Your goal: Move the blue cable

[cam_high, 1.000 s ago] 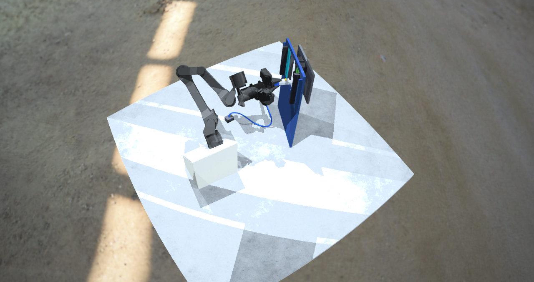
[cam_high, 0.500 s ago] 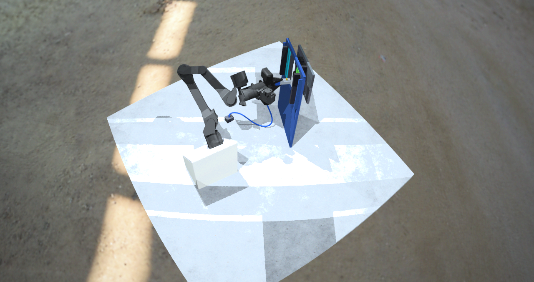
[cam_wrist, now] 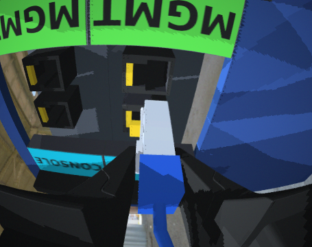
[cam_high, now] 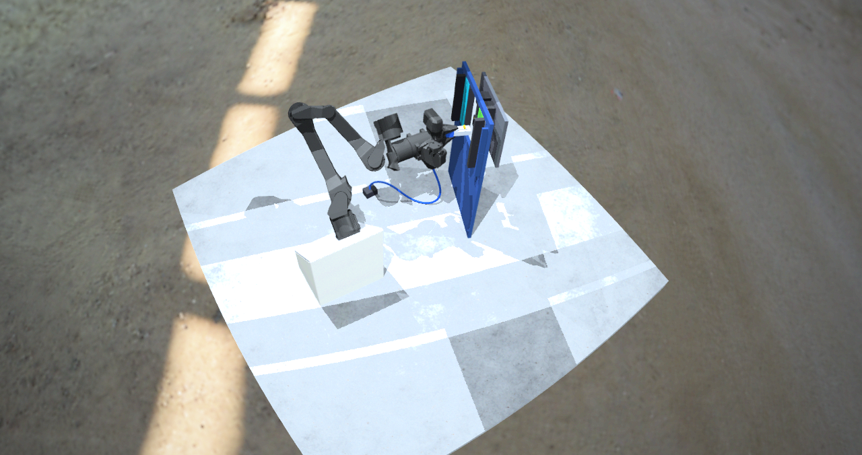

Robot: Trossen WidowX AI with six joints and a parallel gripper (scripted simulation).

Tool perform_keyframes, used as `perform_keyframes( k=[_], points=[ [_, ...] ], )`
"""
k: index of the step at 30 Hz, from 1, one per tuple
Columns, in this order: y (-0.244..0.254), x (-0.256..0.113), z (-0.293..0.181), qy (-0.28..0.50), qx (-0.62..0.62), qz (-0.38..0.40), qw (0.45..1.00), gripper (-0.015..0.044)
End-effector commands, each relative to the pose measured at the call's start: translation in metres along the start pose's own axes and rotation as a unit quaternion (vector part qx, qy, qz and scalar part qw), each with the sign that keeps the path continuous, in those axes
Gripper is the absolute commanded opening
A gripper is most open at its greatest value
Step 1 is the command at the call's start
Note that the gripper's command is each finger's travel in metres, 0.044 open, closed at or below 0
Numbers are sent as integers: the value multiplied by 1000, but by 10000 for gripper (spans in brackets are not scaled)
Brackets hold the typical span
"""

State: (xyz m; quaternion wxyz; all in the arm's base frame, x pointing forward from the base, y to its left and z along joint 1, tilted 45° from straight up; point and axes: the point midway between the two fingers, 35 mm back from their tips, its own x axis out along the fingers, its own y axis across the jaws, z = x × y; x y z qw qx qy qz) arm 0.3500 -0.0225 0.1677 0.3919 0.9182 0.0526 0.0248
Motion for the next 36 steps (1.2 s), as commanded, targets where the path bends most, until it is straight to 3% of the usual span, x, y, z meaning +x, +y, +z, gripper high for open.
perform_keyframes(
  k=[1,36],
  points=[
    [1,3,1,-2,2,3,1000,0],
    [1,15,0,-2,2,4,1000,0]
  ],
)
